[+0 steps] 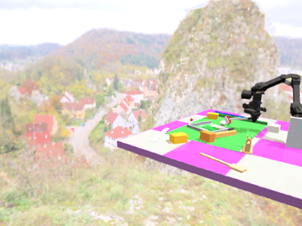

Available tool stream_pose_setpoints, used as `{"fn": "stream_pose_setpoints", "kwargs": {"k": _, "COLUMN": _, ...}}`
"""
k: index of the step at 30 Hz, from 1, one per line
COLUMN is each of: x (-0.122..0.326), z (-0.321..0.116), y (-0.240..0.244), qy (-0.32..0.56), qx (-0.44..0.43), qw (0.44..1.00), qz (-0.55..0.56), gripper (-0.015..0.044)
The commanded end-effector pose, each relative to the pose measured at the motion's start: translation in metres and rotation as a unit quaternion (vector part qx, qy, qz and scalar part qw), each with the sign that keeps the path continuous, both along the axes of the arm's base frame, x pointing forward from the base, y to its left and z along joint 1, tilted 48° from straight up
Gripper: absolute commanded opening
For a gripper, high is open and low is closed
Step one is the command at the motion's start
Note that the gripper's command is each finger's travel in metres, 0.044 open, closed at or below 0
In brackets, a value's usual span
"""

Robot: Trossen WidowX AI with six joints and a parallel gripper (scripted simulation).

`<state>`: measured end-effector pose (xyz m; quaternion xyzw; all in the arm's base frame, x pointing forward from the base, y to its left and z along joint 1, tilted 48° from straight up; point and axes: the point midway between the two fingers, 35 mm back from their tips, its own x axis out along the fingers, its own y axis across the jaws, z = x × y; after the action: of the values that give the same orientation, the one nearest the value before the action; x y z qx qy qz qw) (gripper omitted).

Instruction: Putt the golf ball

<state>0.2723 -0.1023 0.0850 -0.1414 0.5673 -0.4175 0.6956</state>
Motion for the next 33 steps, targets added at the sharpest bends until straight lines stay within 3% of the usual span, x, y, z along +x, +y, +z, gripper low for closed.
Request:
{"fn": "stream_pose_setpoints", "kwargs": {"k": 1, "x": 0.002, "z": -0.004, "y": 0.007, "qy": -0.007, "qx": -0.002, "qw": 1.000, "qz": -0.003, "gripper": 0.0000}}
{"fn": "stream_pose_setpoints", "kwargs": {"k": 14, "x": 0.002, "z": 0.034, "y": 0.050, "qy": -0.006, "qx": 0.000, "qw": 1.000, "qz": -0.003, "gripper": 0.0000}}
{"fn": "stream_pose_setpoints", "kwargs": {"k": 33, "x": 0.002, "z": 0.029, "y": 0.045, "qy": -0.003, "qx": -0.001, "qw": 1.000, "qz": -0.001, "gripper": 0.0000}}
